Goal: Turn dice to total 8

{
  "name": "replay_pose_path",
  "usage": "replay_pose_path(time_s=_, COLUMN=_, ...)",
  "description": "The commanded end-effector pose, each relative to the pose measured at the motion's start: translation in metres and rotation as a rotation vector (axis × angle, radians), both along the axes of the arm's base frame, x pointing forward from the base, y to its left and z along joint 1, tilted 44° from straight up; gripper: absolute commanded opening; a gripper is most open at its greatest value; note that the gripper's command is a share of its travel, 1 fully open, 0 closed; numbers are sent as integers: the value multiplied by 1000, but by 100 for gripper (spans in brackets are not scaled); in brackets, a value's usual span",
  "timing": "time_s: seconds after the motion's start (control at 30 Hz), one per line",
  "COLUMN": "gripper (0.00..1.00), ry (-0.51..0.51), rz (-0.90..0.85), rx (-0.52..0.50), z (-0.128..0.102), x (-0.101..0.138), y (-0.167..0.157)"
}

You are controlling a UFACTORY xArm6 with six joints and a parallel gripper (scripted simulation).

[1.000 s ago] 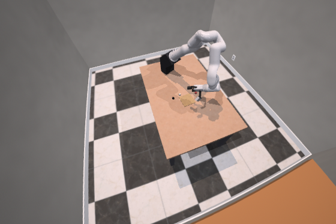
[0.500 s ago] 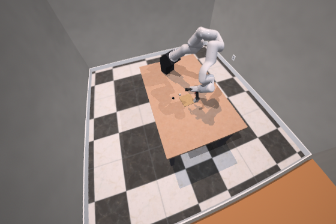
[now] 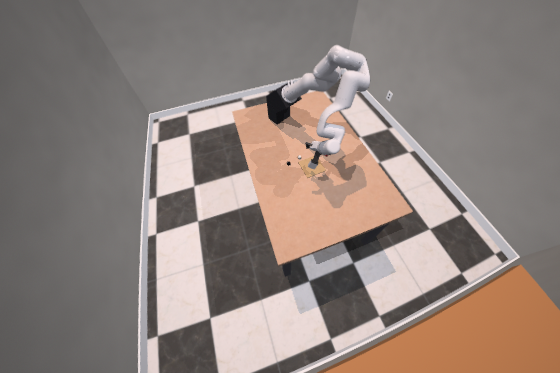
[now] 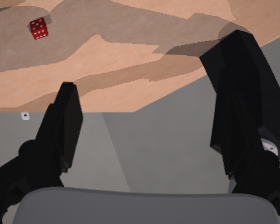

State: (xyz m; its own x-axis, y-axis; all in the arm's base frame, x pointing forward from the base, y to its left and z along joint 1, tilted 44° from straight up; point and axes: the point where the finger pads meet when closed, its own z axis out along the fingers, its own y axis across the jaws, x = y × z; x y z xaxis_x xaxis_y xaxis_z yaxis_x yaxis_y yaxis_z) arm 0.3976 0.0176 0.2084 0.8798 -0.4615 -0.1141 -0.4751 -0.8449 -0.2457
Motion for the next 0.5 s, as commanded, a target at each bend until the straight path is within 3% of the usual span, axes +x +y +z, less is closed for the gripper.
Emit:
replay_pose_path(time_s=0.0, gripper=100, ry=-4, rz=-50, rx=26, z=-2, x=1, y=1)
replay_pose_path(time_s=0.03, gripper=100, ry=14, rz=-172, rx=85, z=-9, x=2, y=2)
replay_pose_path(time_s=0.47, gripper=100, ry=95, rz=-624, rx=286, z=-32, x=7, y=-3)
